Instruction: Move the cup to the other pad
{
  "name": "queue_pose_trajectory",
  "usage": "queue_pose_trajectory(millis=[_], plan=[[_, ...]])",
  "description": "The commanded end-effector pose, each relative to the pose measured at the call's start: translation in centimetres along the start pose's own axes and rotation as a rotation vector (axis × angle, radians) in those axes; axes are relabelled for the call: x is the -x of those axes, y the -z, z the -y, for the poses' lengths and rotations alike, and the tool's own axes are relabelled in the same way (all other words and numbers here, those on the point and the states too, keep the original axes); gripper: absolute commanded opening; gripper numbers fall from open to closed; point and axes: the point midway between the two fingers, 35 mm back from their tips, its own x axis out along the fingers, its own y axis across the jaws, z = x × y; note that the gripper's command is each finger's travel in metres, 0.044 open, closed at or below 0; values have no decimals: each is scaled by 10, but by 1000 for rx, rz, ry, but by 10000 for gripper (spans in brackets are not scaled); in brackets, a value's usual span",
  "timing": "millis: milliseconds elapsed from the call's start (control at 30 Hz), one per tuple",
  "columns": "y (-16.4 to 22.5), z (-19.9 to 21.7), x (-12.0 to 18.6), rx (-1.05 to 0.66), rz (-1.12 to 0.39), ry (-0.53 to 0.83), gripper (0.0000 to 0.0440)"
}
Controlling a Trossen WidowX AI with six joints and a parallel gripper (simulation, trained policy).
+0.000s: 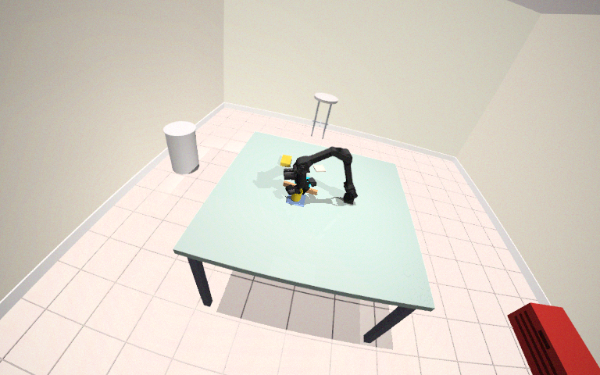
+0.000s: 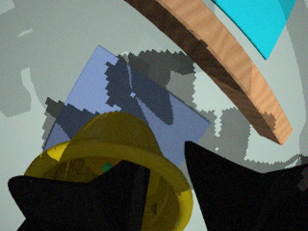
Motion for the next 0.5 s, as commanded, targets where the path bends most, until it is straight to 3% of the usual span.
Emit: queue_pose_trajectory(millis=[0,67,467], plan=[[-3,1,-4,27,13,-7,40],[-4,2,-3,35,18,-9,2],[-10,11,21,10,28,-47,0]])
